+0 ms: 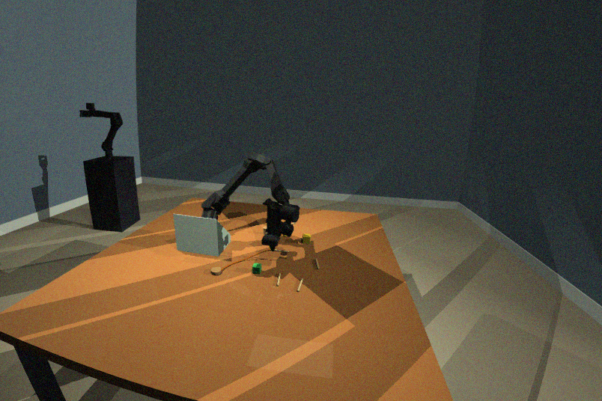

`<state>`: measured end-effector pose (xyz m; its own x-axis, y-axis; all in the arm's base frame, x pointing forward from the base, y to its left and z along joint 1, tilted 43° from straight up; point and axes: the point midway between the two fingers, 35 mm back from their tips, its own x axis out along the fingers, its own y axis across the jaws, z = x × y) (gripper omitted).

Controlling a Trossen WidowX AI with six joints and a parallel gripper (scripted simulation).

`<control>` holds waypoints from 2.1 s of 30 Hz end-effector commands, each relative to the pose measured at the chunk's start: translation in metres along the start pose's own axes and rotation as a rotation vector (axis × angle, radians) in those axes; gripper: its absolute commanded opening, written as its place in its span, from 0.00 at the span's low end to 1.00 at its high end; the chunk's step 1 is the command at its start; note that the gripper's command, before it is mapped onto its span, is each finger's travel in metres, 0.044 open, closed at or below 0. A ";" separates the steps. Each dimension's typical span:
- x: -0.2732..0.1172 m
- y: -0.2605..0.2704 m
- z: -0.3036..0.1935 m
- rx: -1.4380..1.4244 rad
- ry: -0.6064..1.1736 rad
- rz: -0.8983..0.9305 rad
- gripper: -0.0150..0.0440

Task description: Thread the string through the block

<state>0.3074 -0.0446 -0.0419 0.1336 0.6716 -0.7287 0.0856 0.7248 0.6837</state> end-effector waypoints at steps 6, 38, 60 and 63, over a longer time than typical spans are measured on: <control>-0.014 0.000 0.003 -0.010 -0.010 -0.007 0.25; -0.037 -0.019 -0.018 0.001 -0.066 0.005 0.25; -0.055 -0.034 -0.036 0.003 -0.128 0.007 0.25; -0.058 -0.036 -0.039 0.003 -0.137 0.007 0.25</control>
<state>0.2627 -0.1026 -0.0269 0.2590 0.6477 -0.7165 0.0860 0.7234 0.6851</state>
